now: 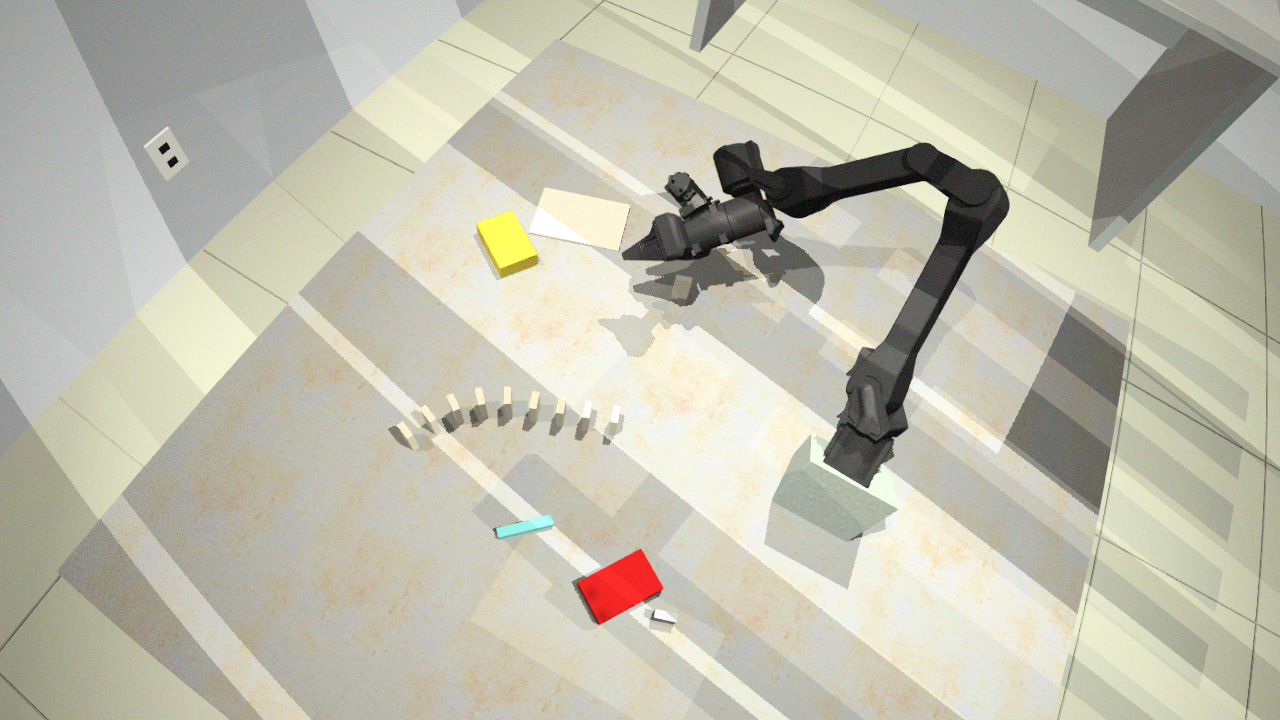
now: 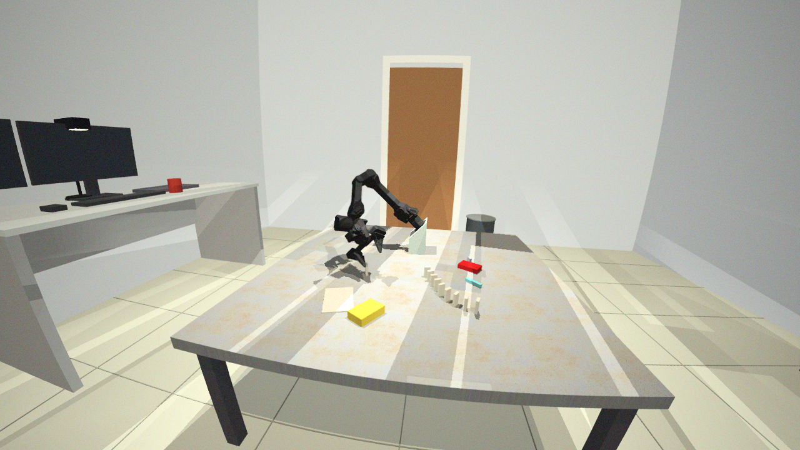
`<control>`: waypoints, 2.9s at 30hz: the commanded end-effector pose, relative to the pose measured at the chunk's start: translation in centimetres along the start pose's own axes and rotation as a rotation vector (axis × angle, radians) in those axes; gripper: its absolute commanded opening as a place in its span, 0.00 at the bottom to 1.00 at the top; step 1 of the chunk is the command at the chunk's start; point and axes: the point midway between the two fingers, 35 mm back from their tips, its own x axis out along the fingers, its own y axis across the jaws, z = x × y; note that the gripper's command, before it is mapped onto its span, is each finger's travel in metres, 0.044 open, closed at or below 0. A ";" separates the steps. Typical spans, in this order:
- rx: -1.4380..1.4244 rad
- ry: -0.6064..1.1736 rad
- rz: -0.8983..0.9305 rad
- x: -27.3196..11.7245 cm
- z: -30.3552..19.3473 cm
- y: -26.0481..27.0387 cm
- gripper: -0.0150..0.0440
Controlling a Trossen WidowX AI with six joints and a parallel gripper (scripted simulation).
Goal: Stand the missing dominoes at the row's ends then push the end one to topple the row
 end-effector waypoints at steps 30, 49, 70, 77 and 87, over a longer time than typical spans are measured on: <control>0.733 0.162 -1.039 -3.9 -2.7 -3.0 1.00; 0.730 0.158 -1.042 -1.7 -4.9 -6.5 1.00; 0.730 0.158 -1.042 -1.7 -4.9 -6.5 0.44; 0.740 0.167 -1.035 -4.9 -1.1 -0.7 0.44; 0.735 0.160 -1.041 -8.7 1.2 3.4 0.44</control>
